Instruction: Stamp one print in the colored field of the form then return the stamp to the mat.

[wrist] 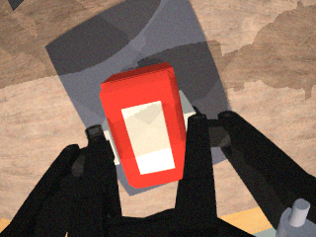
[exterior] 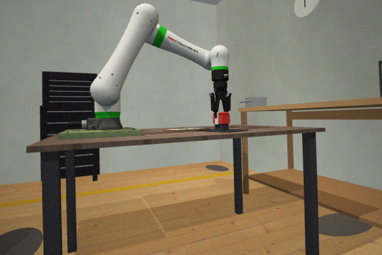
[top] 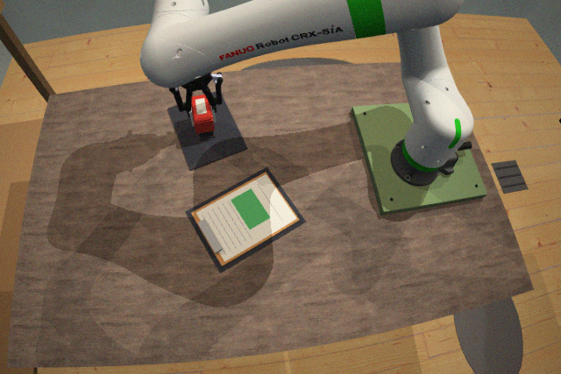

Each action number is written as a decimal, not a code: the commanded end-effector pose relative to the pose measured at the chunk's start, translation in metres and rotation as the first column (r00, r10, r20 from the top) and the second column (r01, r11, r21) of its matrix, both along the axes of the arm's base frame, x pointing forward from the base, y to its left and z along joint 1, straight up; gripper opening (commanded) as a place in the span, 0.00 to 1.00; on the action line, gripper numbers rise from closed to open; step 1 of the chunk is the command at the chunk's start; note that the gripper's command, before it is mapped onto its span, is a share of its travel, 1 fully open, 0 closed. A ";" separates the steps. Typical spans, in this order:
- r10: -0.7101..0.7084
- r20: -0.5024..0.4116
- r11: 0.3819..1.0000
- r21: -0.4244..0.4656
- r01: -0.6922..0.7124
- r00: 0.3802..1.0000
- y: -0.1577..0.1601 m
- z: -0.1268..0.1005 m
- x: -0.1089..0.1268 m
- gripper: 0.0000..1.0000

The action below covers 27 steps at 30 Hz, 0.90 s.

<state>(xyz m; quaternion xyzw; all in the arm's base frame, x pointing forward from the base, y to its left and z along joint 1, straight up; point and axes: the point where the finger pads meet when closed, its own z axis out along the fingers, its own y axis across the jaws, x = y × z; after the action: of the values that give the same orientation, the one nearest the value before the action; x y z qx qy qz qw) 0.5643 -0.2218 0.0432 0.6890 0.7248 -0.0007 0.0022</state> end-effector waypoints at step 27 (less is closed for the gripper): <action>0.000 0.000 1.000 0.000 0.000 1.000 0.000 0.040 0.000 0.21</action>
<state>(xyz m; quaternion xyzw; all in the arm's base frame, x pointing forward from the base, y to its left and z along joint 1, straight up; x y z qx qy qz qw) 0.5641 -0.2217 0.0829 0.6890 0.7248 -0.0007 0.0022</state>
